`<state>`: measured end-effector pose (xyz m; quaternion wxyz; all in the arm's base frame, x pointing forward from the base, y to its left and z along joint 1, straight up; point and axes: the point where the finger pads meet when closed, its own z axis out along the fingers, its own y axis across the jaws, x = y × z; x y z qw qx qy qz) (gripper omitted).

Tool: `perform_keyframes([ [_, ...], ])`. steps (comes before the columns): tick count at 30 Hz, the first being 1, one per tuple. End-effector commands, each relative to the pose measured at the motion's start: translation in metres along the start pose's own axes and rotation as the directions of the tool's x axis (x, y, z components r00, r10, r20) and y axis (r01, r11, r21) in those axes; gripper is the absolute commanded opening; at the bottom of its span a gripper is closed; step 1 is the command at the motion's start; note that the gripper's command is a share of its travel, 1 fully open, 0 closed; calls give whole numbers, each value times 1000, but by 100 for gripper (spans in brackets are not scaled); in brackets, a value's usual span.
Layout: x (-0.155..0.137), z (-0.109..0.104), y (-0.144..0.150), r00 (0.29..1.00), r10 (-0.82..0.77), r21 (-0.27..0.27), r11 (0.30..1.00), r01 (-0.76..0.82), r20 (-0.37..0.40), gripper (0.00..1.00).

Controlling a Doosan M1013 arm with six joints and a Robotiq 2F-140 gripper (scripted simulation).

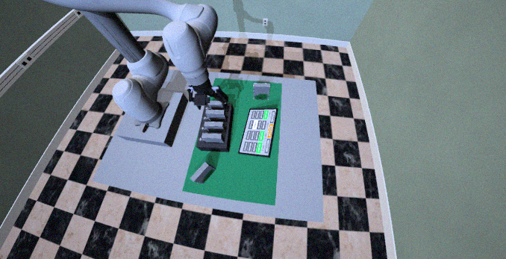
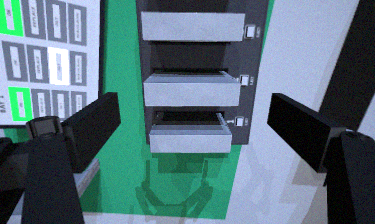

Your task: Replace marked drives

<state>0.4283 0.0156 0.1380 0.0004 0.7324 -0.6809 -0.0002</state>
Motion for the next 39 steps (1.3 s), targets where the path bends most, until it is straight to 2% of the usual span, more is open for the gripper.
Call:
perform_keyframes([
  [1,0,0,0,1000,0,1,1000,0,0,89],
  [39,-1,18,-1,1000,0,1,1000,0,0,89],
])
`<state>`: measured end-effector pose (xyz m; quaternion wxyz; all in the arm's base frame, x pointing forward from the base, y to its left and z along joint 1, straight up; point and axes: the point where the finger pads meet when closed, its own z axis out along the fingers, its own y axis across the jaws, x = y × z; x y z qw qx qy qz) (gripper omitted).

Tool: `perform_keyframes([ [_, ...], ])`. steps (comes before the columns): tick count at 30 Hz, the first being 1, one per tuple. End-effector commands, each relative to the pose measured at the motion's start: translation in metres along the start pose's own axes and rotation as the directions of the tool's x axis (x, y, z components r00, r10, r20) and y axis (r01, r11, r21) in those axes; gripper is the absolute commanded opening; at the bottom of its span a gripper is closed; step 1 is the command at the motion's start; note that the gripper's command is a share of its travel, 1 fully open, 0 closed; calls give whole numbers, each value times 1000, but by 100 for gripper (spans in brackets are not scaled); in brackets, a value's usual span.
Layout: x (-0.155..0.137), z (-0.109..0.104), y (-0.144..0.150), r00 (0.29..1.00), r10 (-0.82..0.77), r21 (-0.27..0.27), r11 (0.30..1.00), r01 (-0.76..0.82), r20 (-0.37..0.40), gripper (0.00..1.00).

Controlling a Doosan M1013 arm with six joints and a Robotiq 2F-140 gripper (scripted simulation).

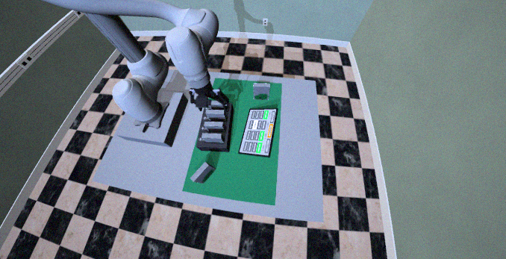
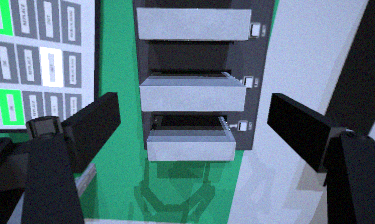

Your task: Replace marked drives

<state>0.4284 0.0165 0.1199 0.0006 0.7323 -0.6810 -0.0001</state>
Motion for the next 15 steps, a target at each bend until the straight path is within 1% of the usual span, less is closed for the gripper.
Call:
perform_keyframes([
  [1,0,0,0,1000,0,1,1000,0,0,89],
  [15,0,1,0,1000,0,1,1000,0,0,89],
])
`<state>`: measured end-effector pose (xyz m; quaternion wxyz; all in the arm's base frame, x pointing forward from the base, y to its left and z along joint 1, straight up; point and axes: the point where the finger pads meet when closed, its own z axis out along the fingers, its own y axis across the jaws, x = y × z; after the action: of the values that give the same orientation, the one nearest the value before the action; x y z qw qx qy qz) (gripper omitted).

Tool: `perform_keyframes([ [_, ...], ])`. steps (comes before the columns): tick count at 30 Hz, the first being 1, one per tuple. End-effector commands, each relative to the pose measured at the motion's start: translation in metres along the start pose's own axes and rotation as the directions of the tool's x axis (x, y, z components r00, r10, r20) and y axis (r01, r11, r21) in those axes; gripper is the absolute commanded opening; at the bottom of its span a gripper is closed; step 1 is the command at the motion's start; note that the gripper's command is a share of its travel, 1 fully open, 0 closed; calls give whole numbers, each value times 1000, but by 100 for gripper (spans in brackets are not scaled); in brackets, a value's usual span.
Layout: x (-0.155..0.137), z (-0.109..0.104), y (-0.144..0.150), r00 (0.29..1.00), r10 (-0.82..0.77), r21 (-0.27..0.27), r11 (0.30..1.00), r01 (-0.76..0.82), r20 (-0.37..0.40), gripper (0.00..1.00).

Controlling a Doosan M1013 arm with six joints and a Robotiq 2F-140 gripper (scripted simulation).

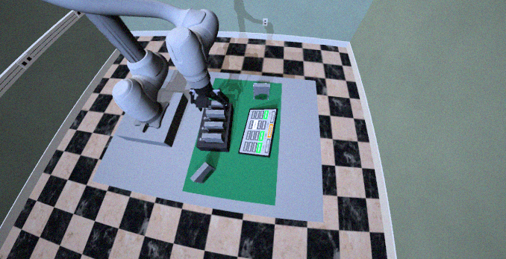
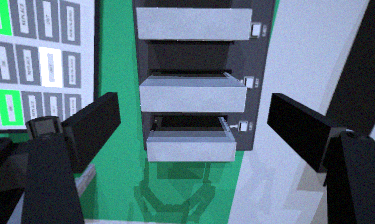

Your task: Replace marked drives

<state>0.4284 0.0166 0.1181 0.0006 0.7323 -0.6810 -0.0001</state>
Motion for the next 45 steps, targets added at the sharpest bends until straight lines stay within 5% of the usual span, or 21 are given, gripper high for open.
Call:
perform_keyframes([
  [1,0,0,0,1000,0,1,1000,0,0,89],
  [25,0,3,0,1000,0,1,1000,0,0,89],
  [45,0,38,0,1000,0,1,1000,0,0,89],
])
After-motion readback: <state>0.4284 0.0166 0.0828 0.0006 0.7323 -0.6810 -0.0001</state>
